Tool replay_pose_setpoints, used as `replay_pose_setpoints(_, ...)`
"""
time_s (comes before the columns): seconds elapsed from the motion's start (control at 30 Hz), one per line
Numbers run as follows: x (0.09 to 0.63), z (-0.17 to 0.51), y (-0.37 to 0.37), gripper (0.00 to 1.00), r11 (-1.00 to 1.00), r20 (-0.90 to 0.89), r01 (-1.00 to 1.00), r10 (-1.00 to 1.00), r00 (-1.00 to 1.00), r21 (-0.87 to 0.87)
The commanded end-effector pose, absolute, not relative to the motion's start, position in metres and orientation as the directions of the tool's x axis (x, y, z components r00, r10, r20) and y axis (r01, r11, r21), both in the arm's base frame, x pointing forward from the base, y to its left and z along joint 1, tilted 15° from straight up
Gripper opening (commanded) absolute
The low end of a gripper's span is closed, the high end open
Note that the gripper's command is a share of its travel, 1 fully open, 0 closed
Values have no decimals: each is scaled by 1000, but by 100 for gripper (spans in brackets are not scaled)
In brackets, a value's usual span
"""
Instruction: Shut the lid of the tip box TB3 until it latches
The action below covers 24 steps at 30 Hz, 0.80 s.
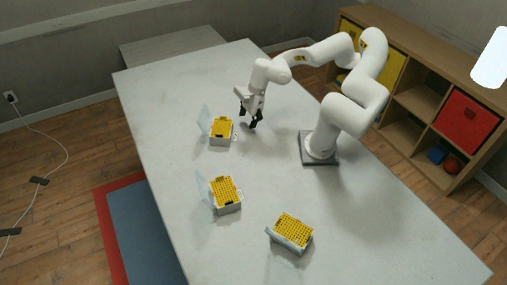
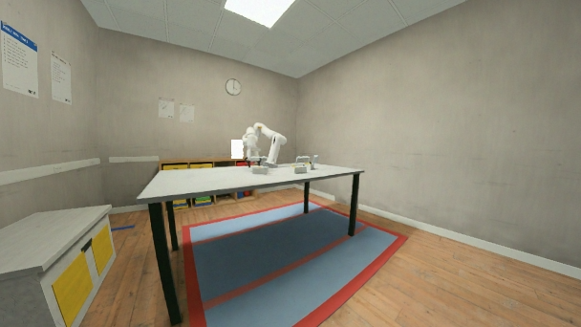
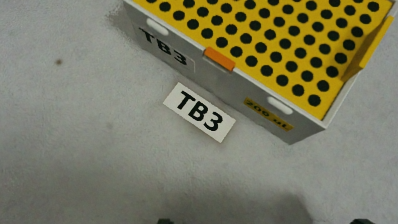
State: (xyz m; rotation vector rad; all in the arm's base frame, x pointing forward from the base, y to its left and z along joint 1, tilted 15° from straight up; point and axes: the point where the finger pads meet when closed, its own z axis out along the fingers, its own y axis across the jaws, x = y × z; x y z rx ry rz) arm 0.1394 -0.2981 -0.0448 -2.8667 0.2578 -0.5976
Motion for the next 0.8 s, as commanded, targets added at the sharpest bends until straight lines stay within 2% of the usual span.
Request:
replay_pose_setpoints(0.0, 139, -44, -299, 100, -965, 376, -129, -209, 903, -228)
replay_pose_setpoints(0.77, 123, 53, -320, 100, -965, 376, -129, -210, 903, -227)
